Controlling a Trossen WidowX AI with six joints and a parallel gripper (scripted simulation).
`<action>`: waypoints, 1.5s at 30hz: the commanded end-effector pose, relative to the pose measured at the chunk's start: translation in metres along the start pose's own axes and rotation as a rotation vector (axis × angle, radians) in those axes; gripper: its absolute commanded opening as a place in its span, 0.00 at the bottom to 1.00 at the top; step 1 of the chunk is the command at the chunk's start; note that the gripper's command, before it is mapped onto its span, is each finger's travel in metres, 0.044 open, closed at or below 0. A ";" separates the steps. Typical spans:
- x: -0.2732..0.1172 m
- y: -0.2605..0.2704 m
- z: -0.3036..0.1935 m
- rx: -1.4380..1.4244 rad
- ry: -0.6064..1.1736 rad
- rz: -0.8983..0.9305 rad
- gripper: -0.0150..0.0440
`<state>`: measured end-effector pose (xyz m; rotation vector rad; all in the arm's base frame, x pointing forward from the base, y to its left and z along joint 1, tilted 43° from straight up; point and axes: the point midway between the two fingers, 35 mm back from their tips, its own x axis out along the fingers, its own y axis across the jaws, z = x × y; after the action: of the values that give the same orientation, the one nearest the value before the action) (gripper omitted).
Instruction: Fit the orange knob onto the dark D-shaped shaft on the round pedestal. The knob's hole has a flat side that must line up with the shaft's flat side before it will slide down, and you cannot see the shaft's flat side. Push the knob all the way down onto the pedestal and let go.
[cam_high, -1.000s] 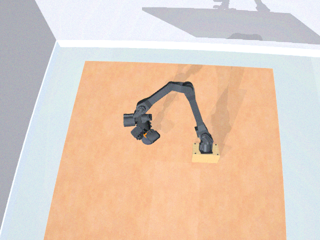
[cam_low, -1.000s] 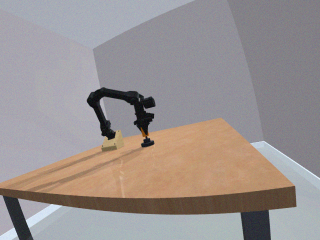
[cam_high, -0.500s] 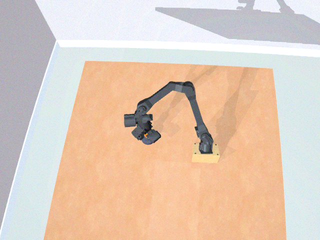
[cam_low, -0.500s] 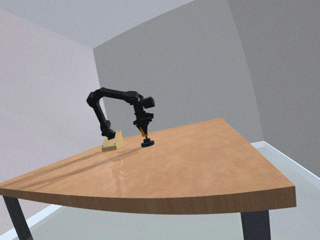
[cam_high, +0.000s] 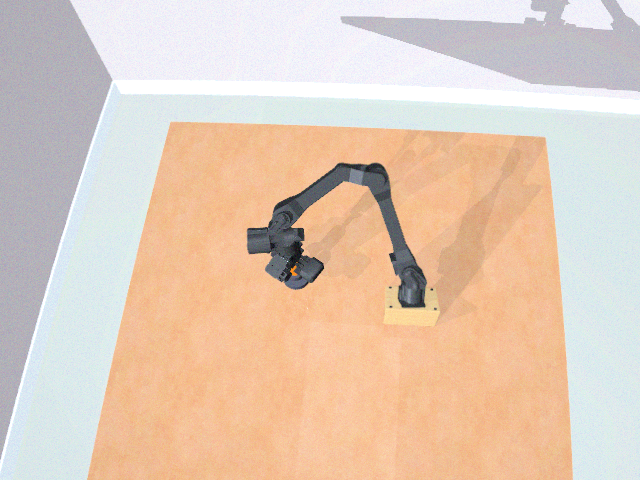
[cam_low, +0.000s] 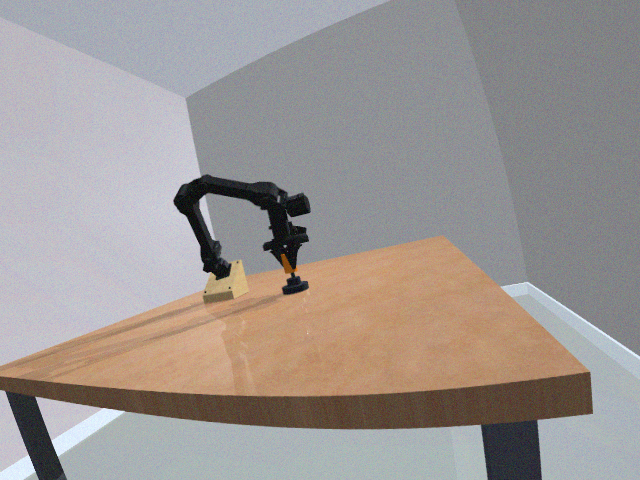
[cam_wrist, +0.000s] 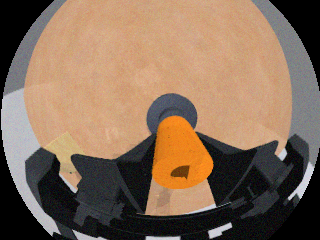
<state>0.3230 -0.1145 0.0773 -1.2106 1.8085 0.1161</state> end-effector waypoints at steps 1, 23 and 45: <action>0.000 -0.002 0.000 -0.006 -0.001 -0.002 0.25; 0.002 0.003 -0.001 -0.006 -0.001 -0.002 0.25; 0.000 -0.003 0.000 -0.216 -0.001 -0.003 0.25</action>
<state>0.3237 -0.1147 0.0774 -1.3562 1.8311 0.3128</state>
